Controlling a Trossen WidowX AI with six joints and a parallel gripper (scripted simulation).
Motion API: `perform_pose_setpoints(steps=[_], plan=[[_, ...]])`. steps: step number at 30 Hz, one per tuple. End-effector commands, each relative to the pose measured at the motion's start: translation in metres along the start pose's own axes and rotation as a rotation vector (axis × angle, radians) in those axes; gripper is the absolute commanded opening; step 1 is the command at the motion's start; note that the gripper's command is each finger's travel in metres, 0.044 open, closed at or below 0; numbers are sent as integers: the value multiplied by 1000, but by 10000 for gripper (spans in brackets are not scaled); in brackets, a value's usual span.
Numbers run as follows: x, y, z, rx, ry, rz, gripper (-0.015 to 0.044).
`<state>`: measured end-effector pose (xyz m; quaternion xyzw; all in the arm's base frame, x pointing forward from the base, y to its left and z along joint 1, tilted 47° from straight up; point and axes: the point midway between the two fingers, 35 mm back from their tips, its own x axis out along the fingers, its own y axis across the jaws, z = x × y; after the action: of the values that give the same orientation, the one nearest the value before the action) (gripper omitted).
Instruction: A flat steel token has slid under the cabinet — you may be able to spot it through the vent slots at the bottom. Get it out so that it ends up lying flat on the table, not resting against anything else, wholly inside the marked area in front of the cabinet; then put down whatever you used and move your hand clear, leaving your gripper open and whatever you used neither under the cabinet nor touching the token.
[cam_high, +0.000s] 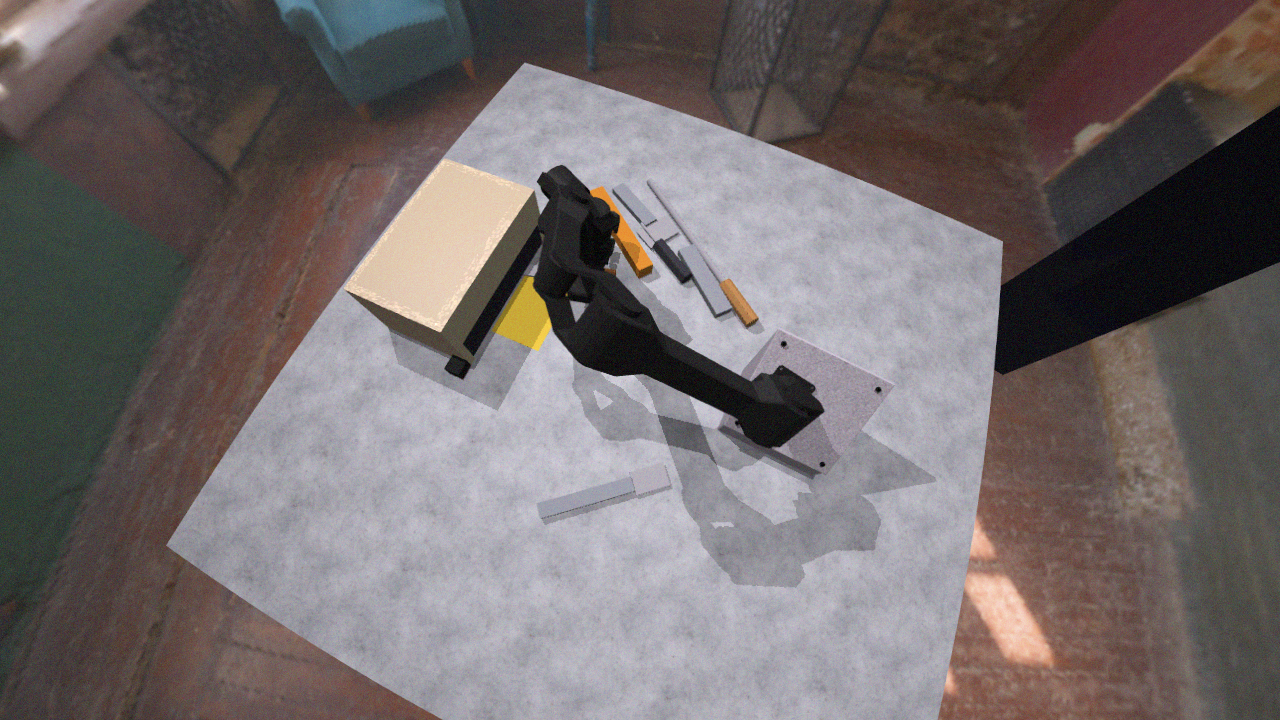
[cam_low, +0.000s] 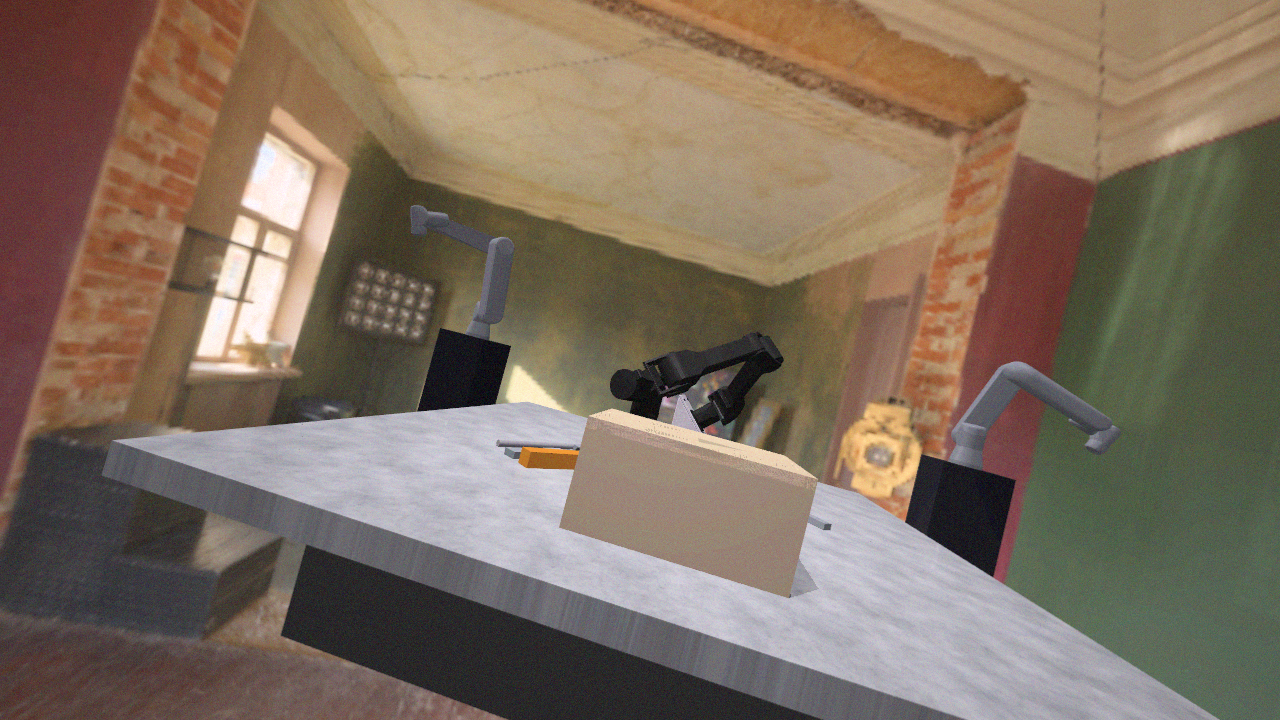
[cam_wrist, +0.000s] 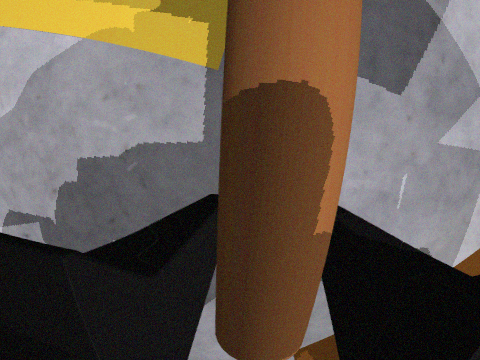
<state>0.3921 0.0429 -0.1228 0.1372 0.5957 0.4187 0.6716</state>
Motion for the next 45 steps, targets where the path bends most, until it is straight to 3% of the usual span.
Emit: perform_pose_setpoints(steps=[1,45], plan=[[0,1,-7,1,7,-1,0],[1,-4,-65,3,9,-2,0]])
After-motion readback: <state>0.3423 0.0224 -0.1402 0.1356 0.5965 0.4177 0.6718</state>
